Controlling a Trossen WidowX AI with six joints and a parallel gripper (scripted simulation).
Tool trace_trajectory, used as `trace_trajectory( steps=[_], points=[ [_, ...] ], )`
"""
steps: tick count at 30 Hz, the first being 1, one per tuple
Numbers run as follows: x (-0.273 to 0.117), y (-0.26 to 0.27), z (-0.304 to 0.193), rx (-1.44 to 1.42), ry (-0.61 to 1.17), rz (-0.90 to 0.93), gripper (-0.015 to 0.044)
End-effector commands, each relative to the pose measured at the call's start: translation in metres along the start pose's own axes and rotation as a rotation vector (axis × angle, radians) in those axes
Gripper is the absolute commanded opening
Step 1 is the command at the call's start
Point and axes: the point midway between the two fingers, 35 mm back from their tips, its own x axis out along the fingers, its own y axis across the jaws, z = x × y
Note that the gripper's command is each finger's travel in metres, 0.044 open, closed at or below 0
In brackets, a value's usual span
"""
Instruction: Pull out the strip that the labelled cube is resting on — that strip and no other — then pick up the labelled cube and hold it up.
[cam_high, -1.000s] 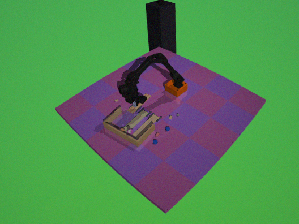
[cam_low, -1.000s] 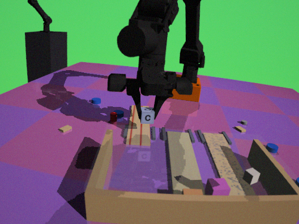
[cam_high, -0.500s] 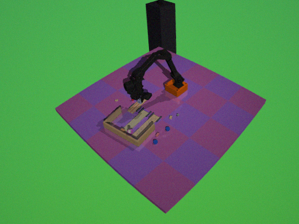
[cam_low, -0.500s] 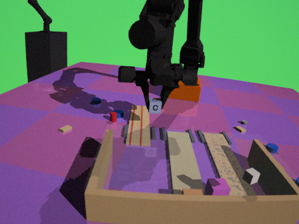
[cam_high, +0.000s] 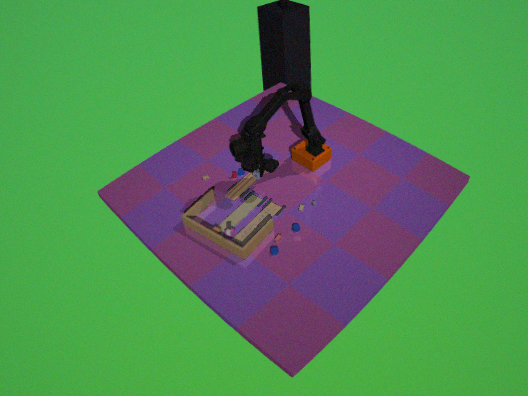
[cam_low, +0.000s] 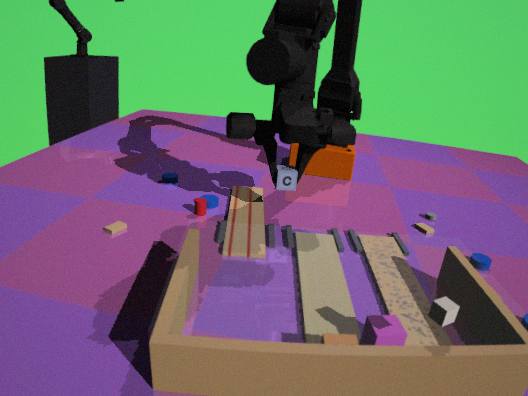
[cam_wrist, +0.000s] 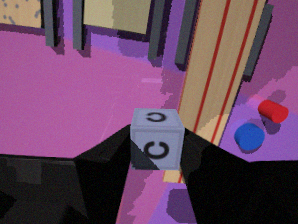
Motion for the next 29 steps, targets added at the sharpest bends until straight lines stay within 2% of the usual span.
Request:
trace_trajectory(
  steps=[1,7,29],
  points=[
    [-0.004,0.001,-0.002,-0.006,-0.005,-0.006,0.0000],
    [-0.036,0.001,-0.003,-0.006,-0.005,-0.007,0.0000],
    [-0.037,0.001,-0.003,-0.006,-0.005,-0.007,0.0000]
  ],
)
